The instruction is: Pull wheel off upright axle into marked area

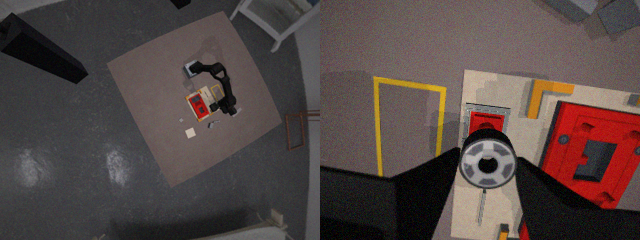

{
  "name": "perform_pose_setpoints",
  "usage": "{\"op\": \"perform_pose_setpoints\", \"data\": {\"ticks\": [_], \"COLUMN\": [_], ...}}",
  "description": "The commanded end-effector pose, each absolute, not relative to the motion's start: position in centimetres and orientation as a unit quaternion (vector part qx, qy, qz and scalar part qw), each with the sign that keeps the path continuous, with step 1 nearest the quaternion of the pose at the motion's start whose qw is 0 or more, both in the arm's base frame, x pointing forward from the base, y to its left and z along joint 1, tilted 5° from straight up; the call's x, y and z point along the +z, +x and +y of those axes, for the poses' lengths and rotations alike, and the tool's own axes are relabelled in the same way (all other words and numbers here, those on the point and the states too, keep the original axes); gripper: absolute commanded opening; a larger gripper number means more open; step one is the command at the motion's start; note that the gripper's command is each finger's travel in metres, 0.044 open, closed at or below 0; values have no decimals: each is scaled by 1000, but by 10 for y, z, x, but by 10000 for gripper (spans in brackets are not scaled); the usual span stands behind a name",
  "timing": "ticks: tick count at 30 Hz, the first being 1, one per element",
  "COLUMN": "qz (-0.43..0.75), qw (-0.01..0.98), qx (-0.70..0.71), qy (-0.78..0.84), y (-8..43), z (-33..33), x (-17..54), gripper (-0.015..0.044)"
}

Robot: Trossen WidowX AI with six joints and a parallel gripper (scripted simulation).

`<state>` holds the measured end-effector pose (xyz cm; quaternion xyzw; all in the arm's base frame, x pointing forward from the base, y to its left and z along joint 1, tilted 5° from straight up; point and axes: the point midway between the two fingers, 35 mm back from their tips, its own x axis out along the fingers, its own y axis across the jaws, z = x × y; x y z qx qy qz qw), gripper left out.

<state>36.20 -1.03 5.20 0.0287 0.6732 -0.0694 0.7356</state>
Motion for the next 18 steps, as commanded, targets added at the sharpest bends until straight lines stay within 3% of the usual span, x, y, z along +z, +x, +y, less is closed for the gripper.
{"op": "perform_pose_setpoints", "data": {"ticks": [1,10,18], "qz": [672,674,674], "qw": [737,735,735], "qx": [-70,-69,-68], "qy": [30,29,30], "y": [362,357,345], "z": [-10,-7,33], "x": [63,78,78], "gripper": [0,0,0]}}
